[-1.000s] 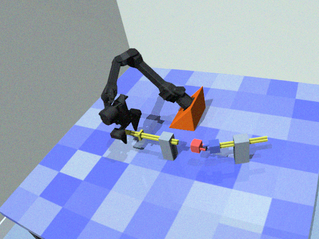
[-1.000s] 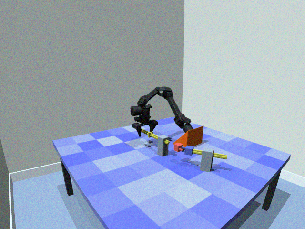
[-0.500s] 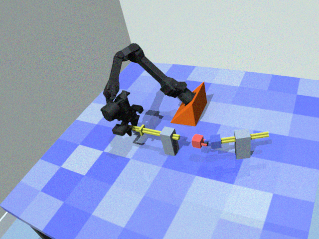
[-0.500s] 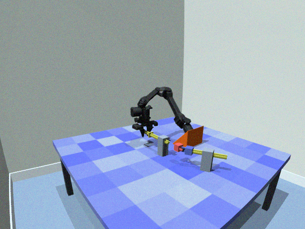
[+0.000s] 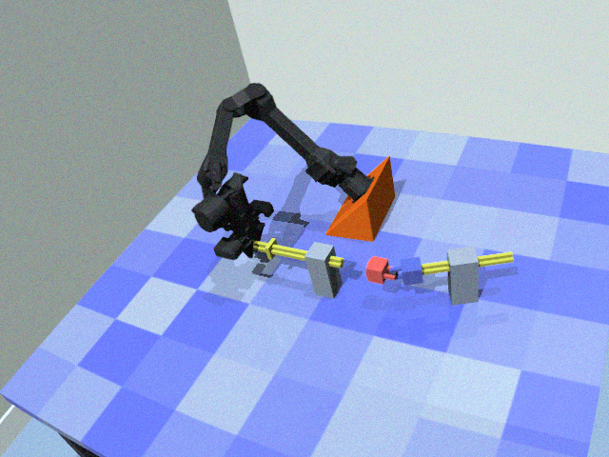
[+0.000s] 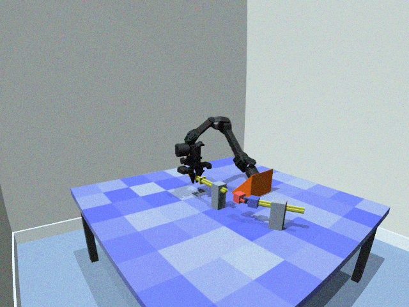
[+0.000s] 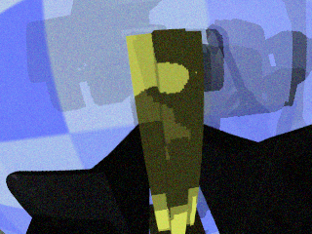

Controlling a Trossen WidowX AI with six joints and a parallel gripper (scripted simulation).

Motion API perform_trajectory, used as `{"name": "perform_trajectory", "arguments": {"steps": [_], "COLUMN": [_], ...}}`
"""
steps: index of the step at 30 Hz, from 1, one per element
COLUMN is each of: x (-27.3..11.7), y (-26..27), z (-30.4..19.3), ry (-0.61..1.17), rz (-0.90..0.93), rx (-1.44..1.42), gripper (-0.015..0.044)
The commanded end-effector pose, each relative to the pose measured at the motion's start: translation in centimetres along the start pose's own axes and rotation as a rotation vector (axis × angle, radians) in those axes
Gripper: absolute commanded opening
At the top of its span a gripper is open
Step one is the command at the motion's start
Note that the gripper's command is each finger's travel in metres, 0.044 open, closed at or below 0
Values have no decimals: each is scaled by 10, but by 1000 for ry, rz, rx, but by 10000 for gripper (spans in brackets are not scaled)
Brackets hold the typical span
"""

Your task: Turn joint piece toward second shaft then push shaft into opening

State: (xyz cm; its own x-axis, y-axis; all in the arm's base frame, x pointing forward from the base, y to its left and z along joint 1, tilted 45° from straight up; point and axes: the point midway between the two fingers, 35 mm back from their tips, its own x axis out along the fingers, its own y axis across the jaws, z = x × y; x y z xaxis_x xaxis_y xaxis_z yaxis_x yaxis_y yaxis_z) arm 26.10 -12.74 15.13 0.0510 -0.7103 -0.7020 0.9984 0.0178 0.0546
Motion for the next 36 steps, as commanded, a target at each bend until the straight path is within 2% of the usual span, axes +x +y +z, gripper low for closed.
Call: {"name": "perform_trajectory", "arguments": {"steps": [1,6,13,14,36], "x": [0,0,0,0,1], "y": [0,0,0,0,0], "z": [0,0,0,0,-26], "ry": [3,0,0,0,4], "rz": [2,0,0,0,-2], "rx": [-2,0,0,0,-2], "gripper": [67,67,20,0,0]}}
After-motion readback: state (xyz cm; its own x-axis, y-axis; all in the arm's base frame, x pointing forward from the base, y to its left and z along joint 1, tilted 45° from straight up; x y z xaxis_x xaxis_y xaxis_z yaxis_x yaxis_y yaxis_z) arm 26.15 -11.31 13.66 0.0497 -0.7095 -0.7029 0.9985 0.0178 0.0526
